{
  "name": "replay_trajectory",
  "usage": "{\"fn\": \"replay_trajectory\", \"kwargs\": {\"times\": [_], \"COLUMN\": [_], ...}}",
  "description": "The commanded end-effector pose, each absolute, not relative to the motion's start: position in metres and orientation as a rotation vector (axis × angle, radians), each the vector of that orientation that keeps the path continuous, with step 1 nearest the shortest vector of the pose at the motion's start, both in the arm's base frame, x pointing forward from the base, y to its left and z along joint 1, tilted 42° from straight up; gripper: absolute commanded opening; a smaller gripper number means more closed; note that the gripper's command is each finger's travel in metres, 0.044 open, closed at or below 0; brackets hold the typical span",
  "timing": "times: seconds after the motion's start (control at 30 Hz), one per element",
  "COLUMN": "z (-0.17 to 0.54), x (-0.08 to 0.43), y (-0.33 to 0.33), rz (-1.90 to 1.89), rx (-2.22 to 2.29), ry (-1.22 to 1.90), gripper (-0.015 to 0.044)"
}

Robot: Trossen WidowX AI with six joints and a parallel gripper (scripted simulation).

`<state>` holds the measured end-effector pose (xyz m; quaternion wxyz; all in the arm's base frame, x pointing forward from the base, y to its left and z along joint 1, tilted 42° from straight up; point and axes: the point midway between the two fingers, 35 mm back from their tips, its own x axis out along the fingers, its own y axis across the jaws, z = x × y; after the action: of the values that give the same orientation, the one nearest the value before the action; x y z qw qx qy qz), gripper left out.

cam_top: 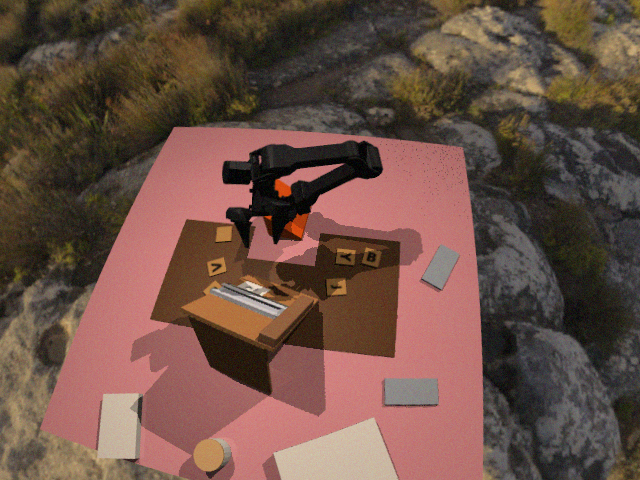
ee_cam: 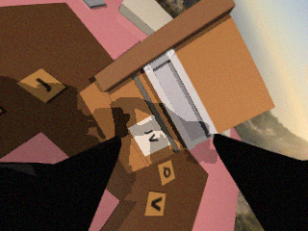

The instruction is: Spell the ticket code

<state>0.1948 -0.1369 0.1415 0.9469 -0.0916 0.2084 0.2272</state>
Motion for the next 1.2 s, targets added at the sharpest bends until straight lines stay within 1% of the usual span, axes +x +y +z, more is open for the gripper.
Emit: {"fn": "replay_trajectory", "kwargs": {"times": [0.0, 0.93, 1.0, 1.17], "z": [0.185, 0.186, 0.187, 0.203], "x": [0.197, 0.197, 0.197, 0.194], "y": [-0.166, -0.167, -0.164, -0.153], "rz": [0.548, 0.548, 0.550, 0.503], "rx": [-0.678, -0.681, -0.688, -0.737], "ry": [0.164, 0.163, 0.186, 0.360], "gripper": [0.0440, 0.0440, 0.0440, 0.0440]}}
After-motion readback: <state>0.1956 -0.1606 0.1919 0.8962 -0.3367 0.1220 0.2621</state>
